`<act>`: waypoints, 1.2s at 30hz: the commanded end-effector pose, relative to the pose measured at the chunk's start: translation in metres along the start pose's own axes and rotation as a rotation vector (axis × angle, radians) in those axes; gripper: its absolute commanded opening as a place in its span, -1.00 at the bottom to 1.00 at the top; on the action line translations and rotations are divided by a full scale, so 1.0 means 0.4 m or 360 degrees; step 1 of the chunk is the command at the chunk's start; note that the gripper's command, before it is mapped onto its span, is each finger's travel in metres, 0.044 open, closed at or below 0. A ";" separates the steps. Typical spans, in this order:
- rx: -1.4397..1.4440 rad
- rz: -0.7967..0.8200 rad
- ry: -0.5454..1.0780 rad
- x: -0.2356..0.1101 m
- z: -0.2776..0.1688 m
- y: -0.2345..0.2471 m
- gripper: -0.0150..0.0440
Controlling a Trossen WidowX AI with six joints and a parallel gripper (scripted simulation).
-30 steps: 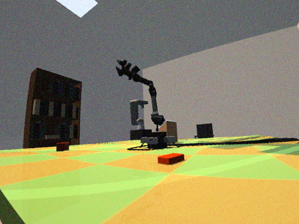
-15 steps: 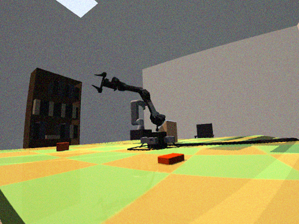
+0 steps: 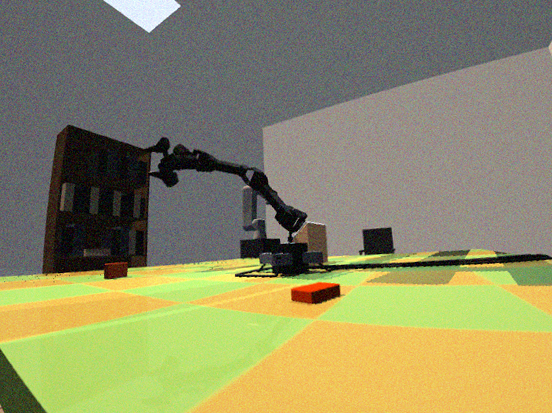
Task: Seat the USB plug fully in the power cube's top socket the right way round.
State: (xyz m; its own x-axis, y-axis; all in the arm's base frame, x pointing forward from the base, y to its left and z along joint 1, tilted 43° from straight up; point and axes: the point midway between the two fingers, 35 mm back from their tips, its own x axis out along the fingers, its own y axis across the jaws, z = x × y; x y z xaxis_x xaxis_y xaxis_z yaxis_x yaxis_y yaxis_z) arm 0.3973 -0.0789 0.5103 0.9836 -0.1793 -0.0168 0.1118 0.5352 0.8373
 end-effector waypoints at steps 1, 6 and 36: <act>0.0160 -0.0244 0.0181 0.079 -0.139 -0.100 1.00; 0.0316 -0.0612 0.0379 0.133 -0.347 -0.231 1.00; -0.0538 -0.2185 0.0136 -0.336 -1.075 -0.825 1.00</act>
State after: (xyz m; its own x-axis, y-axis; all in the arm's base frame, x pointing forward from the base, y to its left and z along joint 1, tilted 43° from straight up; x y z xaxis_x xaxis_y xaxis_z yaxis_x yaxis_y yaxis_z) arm 0.2869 0.1263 -0.0008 0.0710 -0.6624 -0.7458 0.9853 0.1631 -0.0511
